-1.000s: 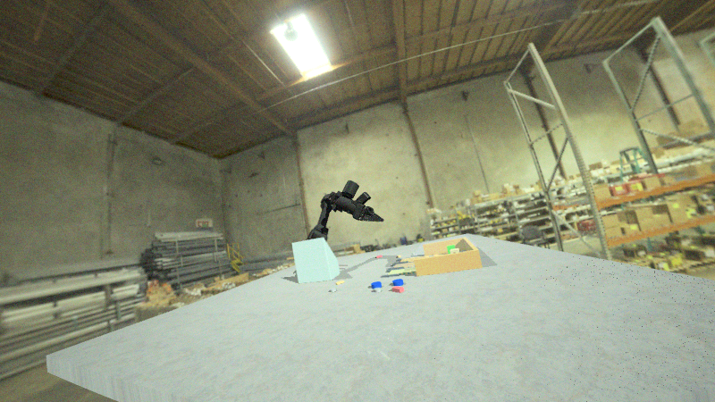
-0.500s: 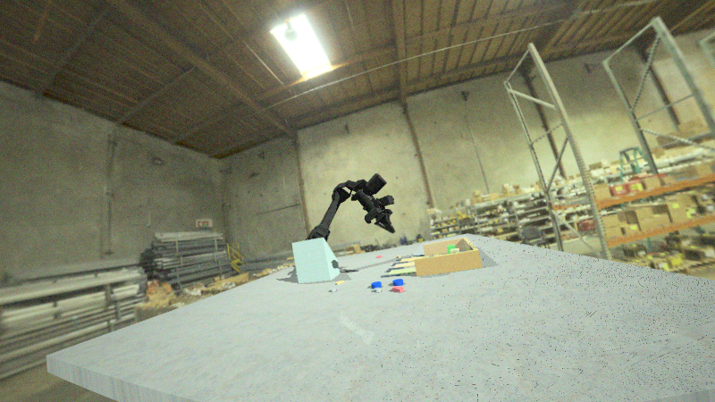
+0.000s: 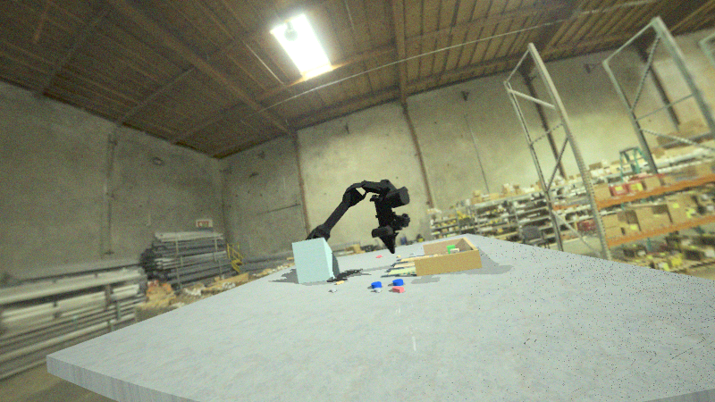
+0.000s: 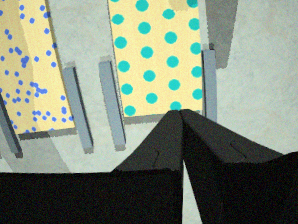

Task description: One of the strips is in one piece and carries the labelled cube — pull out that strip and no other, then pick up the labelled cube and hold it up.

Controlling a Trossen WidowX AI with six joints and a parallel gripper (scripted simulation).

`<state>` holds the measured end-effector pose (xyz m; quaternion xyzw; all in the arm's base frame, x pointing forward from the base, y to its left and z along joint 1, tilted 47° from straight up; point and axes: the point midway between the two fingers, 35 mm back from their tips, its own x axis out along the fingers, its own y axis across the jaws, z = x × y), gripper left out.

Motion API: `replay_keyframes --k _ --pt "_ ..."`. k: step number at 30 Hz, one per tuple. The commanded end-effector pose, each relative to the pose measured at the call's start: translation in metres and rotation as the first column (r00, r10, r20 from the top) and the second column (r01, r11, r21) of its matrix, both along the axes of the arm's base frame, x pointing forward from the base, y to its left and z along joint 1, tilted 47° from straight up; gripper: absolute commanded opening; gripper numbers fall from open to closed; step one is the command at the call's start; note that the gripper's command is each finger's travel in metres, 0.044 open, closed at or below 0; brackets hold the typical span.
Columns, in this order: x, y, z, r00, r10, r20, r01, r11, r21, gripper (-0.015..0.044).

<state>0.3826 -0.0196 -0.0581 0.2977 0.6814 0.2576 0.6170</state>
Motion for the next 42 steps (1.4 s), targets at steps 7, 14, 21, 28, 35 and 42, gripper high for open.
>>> replay_keyframes --k 7,14,21,28,35,42 --pt "0.001 0.006 -0.004 1.0 0.012 0.0 -0.012 1.0 -0.002 0.0" --pt "0.0 0.015 -0.012 1.0 0.011 0.0 -0.011 1.0 -0.002 0.0" --pt "0.0 0.023 -0.02 1.0 0.011 0.0 -0.011 1.0 -0.001 0.0" --pt "-0.001 0.032 -0.027 1.0 0.011 0.0 -0.011 1.0 -0.001 0.0" --pt "-0.003 0.041 -0.034 1.0 0.012 0.0 -0.012 1.0 0.0 0.0" --pt "-0.005 0.05 -0.041 1.0 0.012 -0.001 -0.012 1.0 0.002 0.0"
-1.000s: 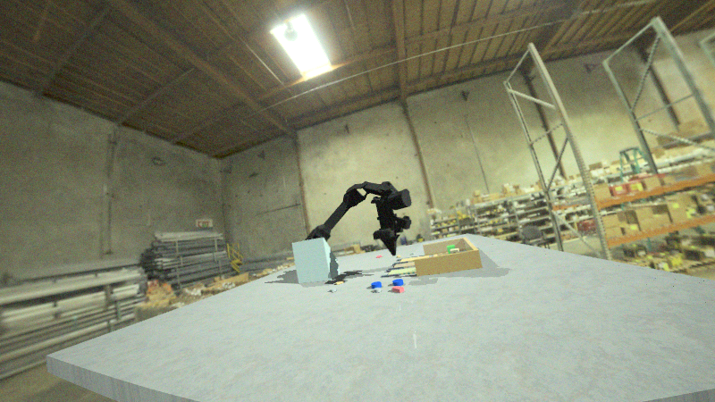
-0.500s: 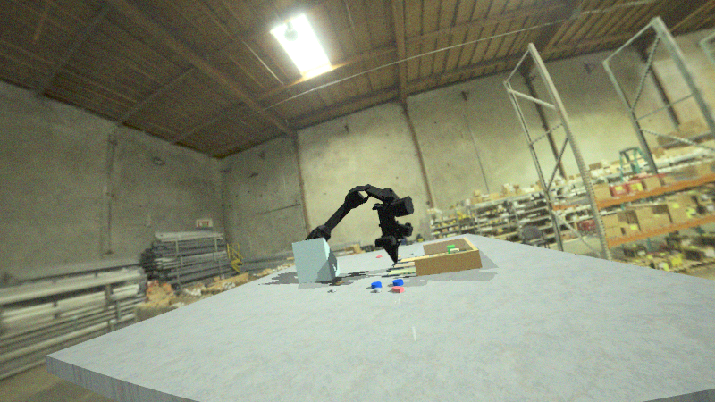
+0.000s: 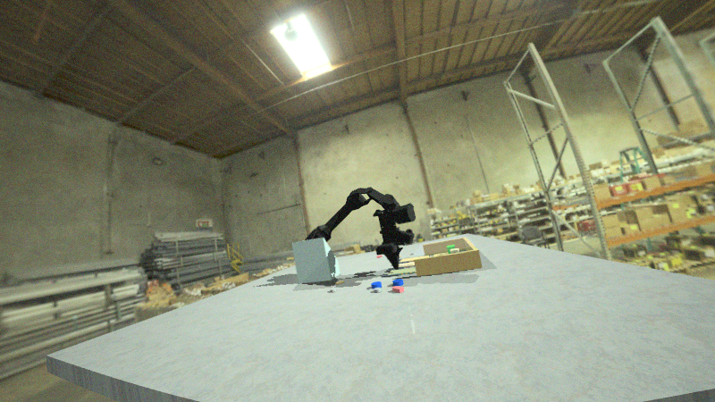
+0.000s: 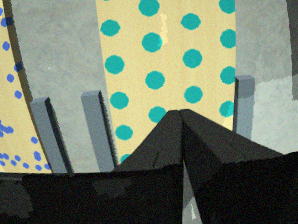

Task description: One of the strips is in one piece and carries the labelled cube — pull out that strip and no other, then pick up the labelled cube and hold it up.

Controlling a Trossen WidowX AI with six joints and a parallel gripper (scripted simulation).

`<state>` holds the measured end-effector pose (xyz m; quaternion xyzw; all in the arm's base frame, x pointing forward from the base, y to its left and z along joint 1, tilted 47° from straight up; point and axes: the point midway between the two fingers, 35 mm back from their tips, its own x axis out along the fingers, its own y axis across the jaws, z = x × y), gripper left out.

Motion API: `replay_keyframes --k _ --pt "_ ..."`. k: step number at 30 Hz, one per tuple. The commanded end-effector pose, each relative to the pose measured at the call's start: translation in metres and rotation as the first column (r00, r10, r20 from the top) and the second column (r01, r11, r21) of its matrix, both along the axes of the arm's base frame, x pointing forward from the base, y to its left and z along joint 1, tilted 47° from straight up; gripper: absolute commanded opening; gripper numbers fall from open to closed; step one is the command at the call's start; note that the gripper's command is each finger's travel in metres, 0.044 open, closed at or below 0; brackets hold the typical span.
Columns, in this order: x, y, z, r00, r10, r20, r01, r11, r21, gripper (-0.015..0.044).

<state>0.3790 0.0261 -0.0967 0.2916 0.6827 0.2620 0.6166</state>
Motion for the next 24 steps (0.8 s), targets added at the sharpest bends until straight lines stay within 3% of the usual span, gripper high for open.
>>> replay_keyframes --k 1,24 --pt "-0.0016 0.0055 -0.0039 1.0 -0.003 -0.004 0.003 1.0 0.004 0.0" --pt "-0.0022 0.0077 -0.0056 1.0 -0.003 -0.004 0.003 1.0 0.005 0.0"
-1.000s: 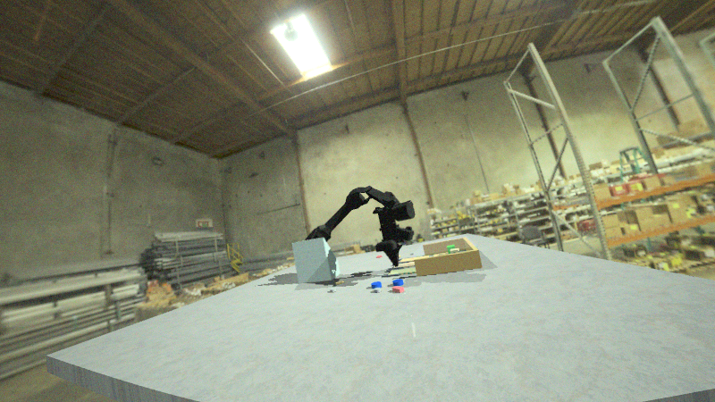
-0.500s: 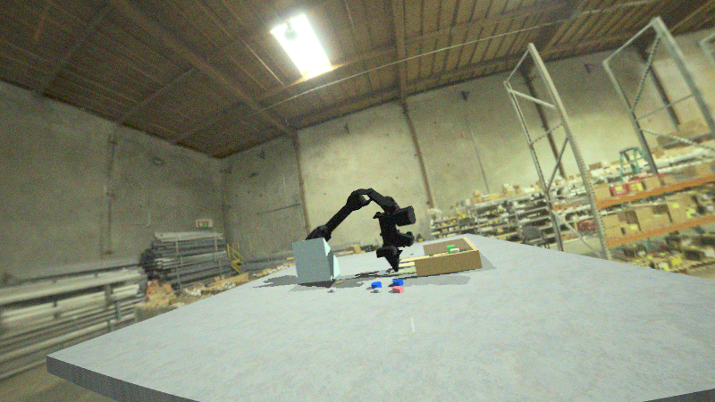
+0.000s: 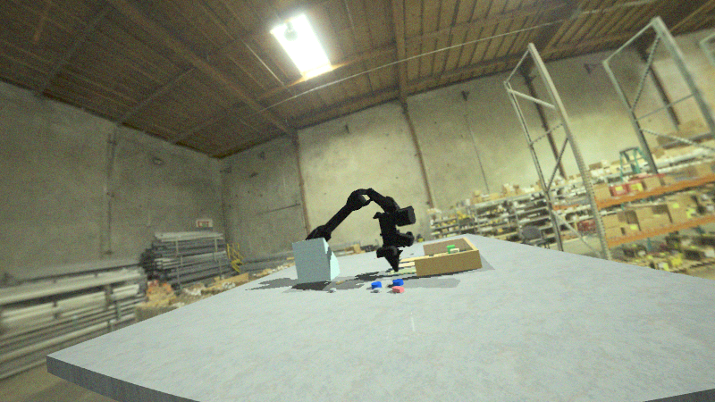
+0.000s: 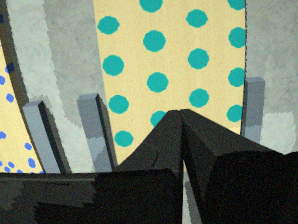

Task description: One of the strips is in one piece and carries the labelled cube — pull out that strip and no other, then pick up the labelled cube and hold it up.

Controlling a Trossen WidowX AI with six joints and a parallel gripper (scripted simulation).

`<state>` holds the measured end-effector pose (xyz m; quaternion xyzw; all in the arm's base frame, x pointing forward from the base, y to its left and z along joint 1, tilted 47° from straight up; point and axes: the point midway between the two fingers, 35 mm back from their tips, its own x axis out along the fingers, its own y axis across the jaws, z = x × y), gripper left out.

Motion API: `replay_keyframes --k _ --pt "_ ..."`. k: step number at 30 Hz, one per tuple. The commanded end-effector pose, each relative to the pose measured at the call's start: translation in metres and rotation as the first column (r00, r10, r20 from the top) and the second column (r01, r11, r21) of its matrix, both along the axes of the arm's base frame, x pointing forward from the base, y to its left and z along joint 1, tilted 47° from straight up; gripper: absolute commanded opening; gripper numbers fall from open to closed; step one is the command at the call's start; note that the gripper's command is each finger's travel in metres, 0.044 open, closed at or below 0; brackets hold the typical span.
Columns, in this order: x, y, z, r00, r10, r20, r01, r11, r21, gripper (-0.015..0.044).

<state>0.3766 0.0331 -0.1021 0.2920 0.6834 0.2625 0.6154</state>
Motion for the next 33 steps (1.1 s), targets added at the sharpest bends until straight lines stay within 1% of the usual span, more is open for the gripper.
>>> replay_keyframes --k 1,33 --pt "0.0002 0.0008 -0.0003 1.0 -0.004 -0.002 0.004 1.0 0.003 0.0" --pt "0.0 0.0031 -0.0025 1.0 -0.004 -0.002 0.004 1.0 0.003 0.0"
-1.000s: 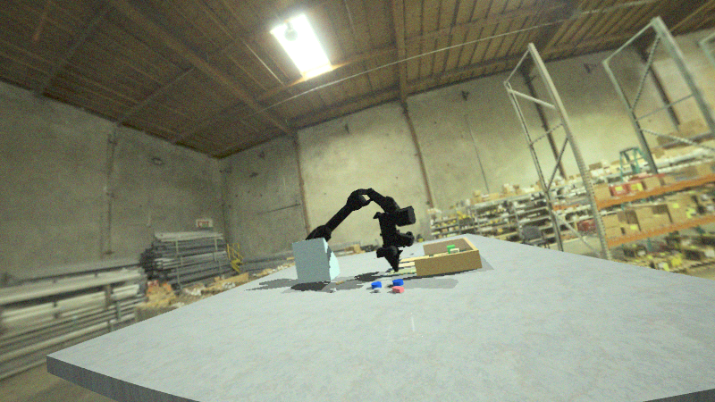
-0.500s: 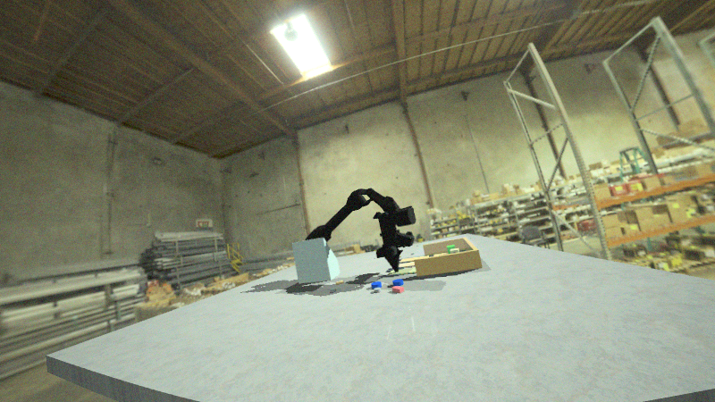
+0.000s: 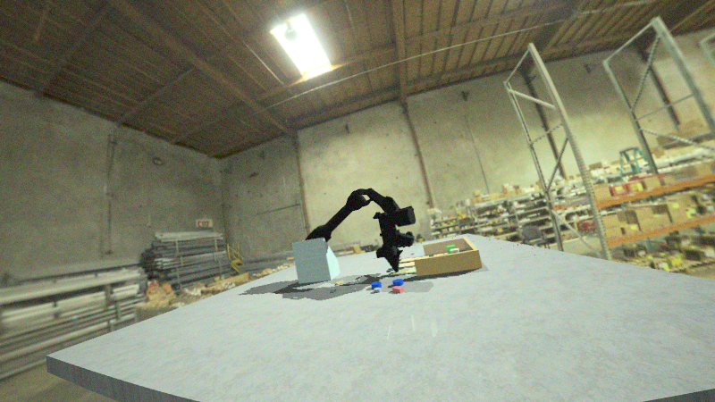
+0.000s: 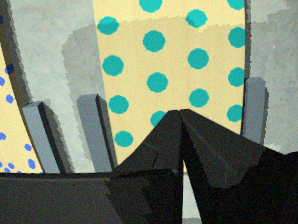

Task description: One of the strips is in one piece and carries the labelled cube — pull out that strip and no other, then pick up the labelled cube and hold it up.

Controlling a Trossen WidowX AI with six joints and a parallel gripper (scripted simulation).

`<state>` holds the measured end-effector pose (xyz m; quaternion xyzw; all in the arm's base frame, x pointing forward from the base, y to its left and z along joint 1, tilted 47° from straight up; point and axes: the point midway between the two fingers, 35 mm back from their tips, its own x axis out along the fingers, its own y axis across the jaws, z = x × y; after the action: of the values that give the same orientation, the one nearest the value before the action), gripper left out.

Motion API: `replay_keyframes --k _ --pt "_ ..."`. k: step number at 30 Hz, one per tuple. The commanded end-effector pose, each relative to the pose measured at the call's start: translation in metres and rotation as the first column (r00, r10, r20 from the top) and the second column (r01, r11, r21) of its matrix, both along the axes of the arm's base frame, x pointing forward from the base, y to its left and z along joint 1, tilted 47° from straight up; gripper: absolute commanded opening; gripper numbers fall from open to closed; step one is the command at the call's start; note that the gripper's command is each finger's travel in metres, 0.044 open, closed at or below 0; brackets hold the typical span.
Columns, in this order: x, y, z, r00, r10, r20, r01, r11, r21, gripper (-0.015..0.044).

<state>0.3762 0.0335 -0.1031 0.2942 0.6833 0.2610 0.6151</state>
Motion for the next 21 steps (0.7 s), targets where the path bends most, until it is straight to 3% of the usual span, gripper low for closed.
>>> replay_keyframes --k 1,21 --pt "0.0 0.003 -0.001 1.0 0.001 0.0 -0.001 1.0 0.002 0.0" --pt "-0.025 0.002 -0.001 1.0 0.001 -0.001 -0.001 1.0 0.002 0.0"
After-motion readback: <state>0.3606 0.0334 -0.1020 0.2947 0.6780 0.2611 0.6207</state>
